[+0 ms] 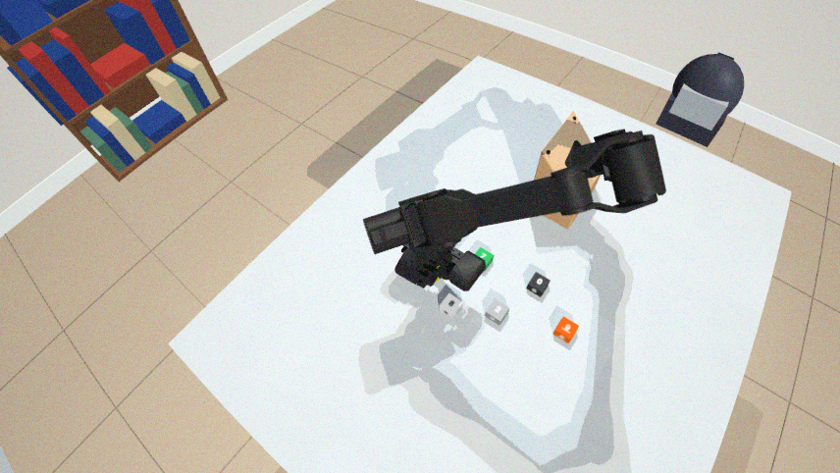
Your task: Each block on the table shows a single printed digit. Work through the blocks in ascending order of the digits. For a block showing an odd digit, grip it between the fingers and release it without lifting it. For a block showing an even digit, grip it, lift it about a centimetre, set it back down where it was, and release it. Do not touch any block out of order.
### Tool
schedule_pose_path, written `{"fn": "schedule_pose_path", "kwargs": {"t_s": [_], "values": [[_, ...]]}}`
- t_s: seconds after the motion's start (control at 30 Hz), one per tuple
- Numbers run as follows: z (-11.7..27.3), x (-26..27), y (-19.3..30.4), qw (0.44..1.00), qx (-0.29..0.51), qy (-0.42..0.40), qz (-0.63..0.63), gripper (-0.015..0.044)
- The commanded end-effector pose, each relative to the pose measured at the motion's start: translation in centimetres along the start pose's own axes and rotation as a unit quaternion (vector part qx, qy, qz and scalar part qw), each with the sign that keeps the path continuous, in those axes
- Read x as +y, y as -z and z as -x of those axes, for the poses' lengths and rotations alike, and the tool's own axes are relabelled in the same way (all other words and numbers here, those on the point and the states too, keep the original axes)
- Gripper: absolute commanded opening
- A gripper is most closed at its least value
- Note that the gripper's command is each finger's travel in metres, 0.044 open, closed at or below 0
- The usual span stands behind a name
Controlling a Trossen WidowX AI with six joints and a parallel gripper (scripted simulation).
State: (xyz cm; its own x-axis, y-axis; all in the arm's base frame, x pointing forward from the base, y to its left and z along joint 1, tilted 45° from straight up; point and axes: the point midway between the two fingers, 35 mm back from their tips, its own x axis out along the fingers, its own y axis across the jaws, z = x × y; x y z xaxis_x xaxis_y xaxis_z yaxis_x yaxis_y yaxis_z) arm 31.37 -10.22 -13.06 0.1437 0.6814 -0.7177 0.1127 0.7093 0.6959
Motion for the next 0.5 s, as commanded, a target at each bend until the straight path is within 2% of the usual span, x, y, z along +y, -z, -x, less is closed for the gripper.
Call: {"fn": "schedule_pose_path", "kwargs": {"t_s": [0.0, 0.3, 0.33, 0.47], "values": [[-0.1, 0.0, 0.1, 1.0, 0.0, -0.002, -0.002, 0.0146], [-0.1, 0.0, 0.1, 1.0, 0.0, -0.002, -0.002, 0.0383], [-0.1, 0.0, 0.1, 1.0, 0.0, -0.002, -0.002, 0.04], [1.0, 0.0, 0.0, 1.0, 0.0, -0.002, -0.002, 0.04]]}}
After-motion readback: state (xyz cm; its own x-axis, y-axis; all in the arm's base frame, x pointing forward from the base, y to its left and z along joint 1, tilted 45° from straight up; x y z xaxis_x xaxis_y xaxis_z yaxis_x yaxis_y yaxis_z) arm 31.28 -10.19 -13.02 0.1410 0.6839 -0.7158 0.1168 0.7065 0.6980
